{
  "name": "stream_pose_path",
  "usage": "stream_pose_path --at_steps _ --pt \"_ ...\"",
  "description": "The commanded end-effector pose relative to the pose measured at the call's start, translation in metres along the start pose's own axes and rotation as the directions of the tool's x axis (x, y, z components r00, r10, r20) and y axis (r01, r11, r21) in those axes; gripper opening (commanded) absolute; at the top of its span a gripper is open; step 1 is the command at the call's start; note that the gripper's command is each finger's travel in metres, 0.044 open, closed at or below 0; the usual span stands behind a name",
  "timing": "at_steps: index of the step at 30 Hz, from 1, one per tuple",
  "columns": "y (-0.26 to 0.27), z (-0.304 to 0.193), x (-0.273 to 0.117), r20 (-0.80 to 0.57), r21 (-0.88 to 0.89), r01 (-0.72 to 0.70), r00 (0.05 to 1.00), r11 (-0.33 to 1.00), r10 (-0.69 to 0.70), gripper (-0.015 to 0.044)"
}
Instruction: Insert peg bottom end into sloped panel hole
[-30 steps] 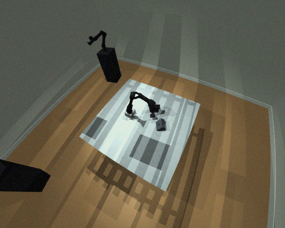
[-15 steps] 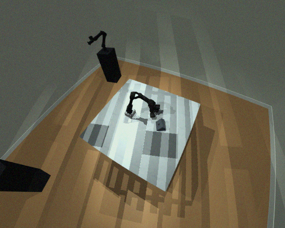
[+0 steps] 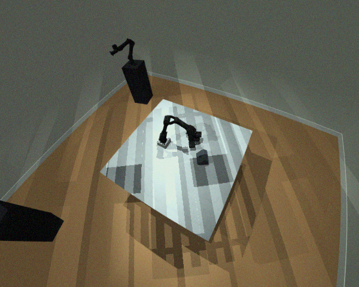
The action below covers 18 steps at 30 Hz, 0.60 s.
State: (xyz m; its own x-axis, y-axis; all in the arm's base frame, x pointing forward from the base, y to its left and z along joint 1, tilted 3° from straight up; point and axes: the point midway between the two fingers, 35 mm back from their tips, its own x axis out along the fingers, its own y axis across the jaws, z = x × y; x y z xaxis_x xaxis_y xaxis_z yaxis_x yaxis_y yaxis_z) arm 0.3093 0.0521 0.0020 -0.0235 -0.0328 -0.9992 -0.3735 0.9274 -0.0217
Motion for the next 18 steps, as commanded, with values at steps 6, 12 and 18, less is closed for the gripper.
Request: stream_pose_path --at_steps 6,12,18 --pt "-0.001 0.004 -0.037 0.007 0.000 -0.001 1.000 1.000 0.001 0.0000" --pt "-0.001 0.003 -0.063 0.005 -0.001 -0.003 1.000 1.000 0.003 0.0000" --pt "-0.002 0.001 -0.078 0.003 -0.001 -0.004 1.000 1.000 0.004 0.0000"
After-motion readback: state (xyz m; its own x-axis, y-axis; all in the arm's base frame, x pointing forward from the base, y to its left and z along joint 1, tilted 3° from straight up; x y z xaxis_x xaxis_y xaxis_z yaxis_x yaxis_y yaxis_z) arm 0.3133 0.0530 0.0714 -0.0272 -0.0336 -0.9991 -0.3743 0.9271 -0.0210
